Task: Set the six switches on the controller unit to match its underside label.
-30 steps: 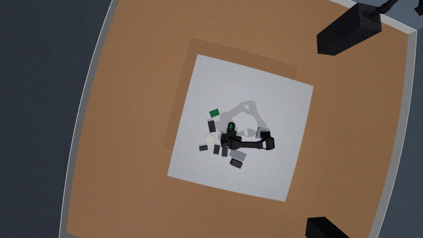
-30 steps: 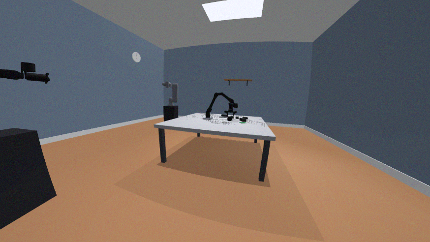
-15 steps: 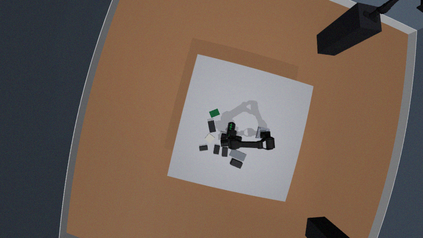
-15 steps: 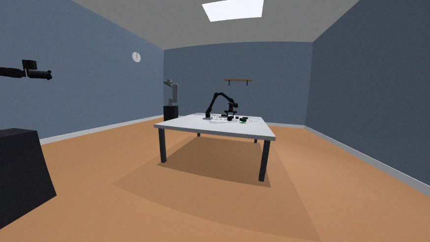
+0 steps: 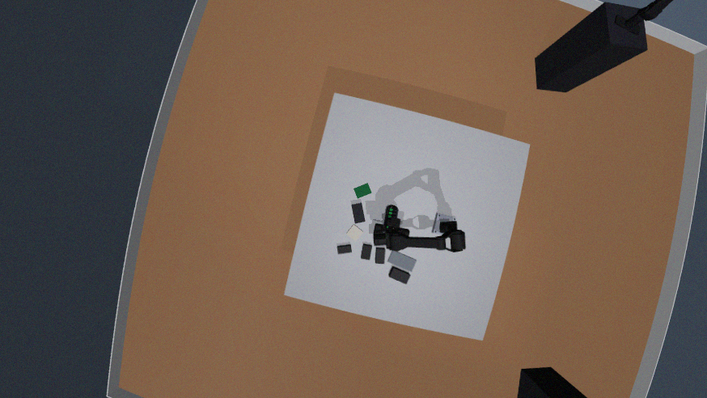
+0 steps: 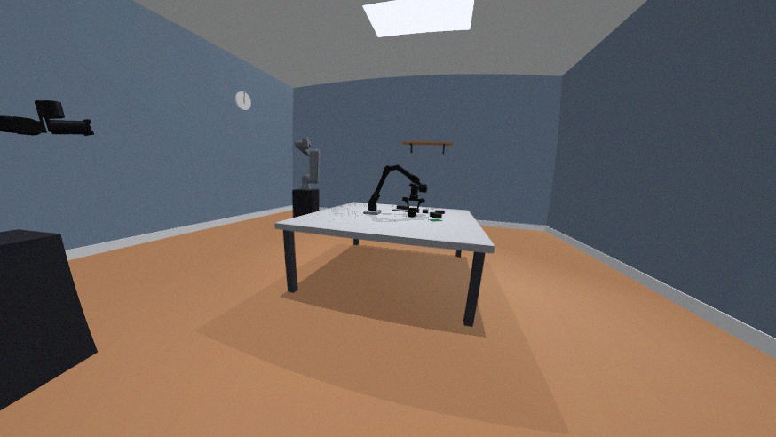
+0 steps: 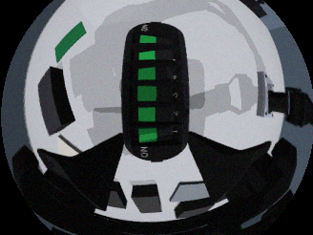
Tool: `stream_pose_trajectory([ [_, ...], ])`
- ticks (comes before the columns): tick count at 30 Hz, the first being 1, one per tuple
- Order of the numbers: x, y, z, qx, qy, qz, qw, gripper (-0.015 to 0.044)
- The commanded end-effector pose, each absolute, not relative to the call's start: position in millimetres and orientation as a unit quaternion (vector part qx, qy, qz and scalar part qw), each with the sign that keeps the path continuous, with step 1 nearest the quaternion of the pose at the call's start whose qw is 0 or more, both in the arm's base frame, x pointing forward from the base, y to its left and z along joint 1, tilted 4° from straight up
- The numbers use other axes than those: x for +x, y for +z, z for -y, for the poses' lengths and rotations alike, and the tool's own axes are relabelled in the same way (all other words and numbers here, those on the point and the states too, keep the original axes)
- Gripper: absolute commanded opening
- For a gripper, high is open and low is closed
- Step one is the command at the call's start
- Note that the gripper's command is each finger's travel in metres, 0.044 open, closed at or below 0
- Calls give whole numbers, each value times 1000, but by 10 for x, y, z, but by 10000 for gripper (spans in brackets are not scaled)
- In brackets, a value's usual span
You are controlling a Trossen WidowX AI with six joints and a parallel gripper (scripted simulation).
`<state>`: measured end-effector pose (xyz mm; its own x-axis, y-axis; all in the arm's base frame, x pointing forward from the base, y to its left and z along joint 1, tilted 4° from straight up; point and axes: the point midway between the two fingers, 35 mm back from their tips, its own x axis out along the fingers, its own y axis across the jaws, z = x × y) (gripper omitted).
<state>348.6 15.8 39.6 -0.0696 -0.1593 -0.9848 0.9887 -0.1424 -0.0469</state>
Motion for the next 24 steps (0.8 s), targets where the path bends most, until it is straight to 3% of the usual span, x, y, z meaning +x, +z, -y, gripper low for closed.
stream_pose_trajectory([
  [1, 3497, 470, -128, 480, -584, -434, 490, 336],
  [24, 3490, 604, -44, 491, -574, -444, 482, 336],
])
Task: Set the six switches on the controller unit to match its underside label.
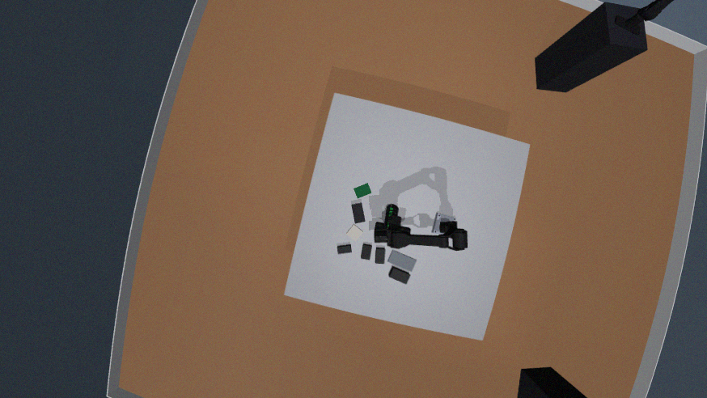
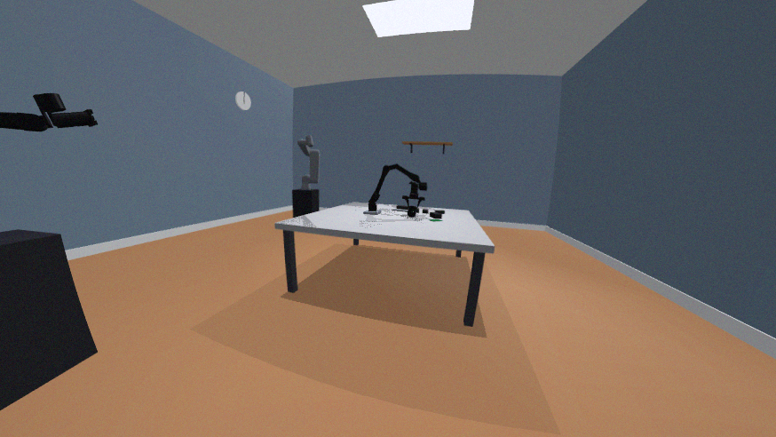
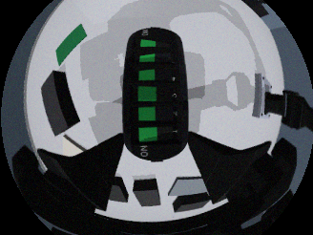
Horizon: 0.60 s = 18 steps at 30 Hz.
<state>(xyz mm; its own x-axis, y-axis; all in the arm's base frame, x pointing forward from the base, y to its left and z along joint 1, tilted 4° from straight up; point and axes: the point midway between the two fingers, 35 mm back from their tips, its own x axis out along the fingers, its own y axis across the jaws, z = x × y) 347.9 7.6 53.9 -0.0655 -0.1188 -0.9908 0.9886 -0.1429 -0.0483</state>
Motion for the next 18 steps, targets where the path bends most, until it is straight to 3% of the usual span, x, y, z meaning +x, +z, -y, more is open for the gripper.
stream_pose_trajectory([
  [1, 3490, 610, -40, 492, -574, -444, 481, 336],
  [18, 3483, 709, 37, 500, -566, -451, 475, 336],
])
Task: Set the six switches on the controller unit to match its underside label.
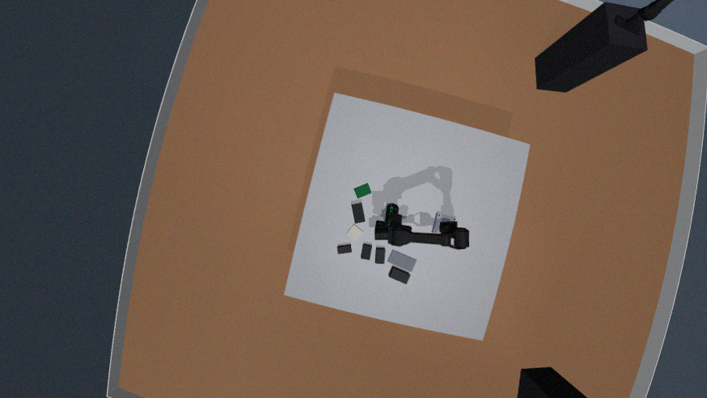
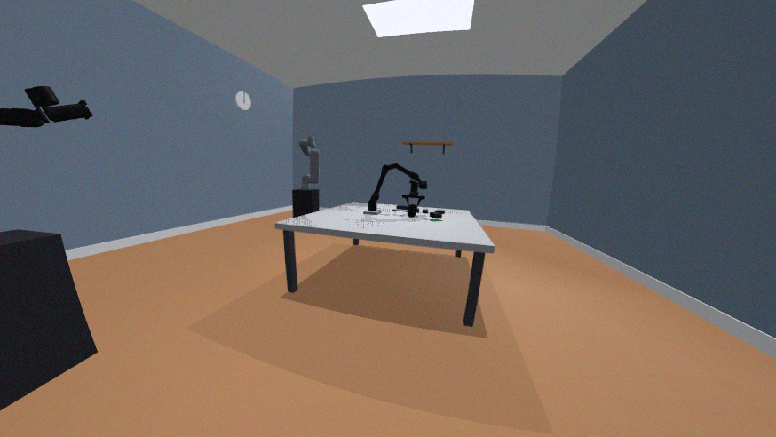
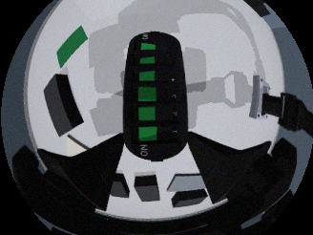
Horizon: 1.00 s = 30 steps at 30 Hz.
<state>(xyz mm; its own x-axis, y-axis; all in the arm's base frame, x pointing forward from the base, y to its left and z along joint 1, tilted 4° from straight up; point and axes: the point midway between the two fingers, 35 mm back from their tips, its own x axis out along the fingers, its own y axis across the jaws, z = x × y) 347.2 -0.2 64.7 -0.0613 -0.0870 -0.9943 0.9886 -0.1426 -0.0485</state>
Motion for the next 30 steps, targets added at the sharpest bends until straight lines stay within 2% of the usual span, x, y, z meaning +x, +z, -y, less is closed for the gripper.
stream_pose_trajectory([
  [1, 3483, 715, 43, 501, -566, -452, 474, 336],
  [30, 3460, 860, 189, 515, -553, -464, 462, 336],
])
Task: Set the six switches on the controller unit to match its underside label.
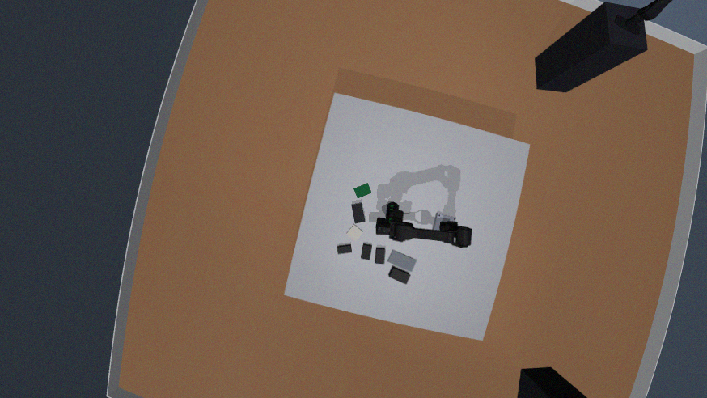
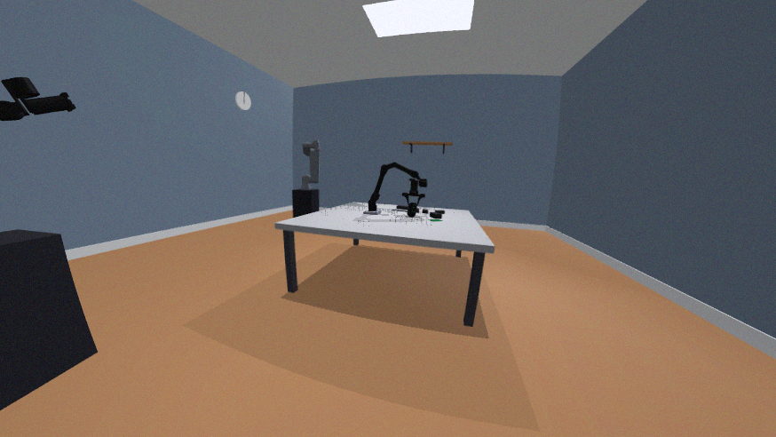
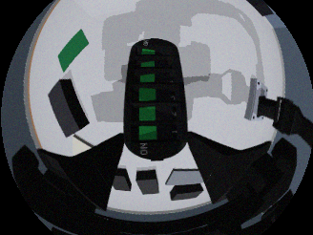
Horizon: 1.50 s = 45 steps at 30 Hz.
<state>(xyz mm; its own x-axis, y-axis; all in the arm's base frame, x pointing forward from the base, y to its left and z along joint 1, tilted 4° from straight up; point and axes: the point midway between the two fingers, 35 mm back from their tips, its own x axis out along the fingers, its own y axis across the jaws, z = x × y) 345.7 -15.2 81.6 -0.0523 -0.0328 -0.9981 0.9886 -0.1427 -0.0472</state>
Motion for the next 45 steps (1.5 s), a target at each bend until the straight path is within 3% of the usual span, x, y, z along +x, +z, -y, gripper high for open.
stream_pose_trajectory([
  [1, 3455, 864, 194, 516, -553, -464, 462, 336],
  [45, 3415, 1079, 493, 539, -530, -484, 441, 336],
])
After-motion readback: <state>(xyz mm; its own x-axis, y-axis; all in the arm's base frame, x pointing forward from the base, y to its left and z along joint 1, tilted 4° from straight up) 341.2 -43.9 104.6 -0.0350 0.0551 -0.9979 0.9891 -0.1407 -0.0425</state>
